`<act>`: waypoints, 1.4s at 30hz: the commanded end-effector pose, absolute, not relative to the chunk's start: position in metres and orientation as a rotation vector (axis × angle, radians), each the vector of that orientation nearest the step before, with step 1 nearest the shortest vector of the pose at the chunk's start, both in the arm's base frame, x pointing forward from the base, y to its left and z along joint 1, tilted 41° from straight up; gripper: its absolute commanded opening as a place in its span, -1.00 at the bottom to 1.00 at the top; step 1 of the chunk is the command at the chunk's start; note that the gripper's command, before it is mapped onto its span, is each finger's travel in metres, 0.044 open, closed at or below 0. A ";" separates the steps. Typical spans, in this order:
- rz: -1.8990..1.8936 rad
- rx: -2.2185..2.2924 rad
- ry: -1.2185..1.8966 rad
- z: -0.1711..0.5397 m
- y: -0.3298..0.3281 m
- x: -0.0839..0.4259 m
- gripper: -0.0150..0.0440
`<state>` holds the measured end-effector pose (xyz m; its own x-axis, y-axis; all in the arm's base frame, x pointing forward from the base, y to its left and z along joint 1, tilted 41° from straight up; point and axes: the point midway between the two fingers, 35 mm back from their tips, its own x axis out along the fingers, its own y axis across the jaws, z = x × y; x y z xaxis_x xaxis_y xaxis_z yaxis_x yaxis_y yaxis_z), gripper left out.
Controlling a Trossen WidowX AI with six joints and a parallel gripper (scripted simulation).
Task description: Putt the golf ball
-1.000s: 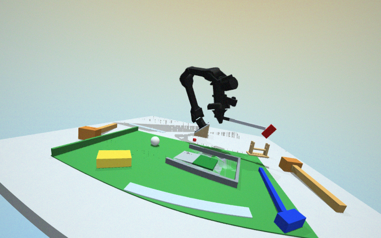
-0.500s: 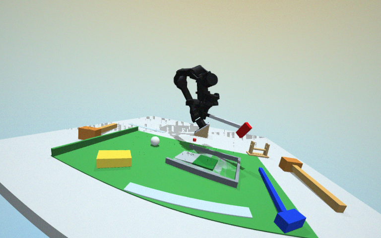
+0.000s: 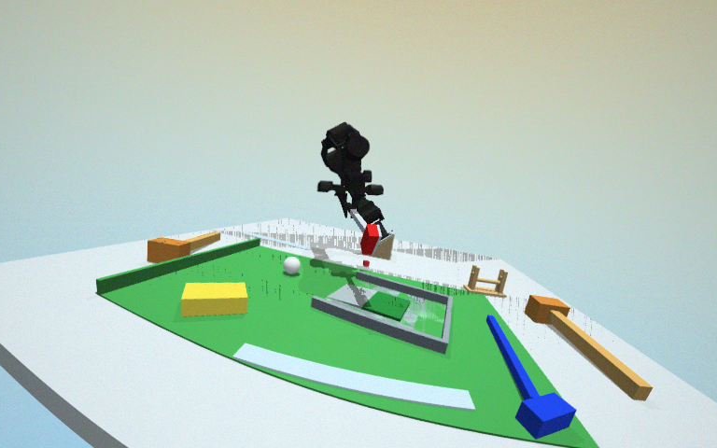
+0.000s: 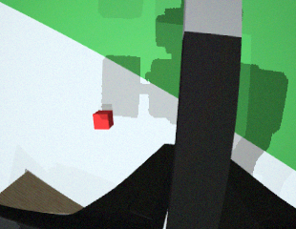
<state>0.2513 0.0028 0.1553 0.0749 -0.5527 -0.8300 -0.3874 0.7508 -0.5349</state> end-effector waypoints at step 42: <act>-0.734 -0.375 1.393 0.181 -0.107 0.179 -0.49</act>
<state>0.1794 -0.1042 0.1834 0.0085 -0.6585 -0.7526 0.2460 0.7308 -0.6367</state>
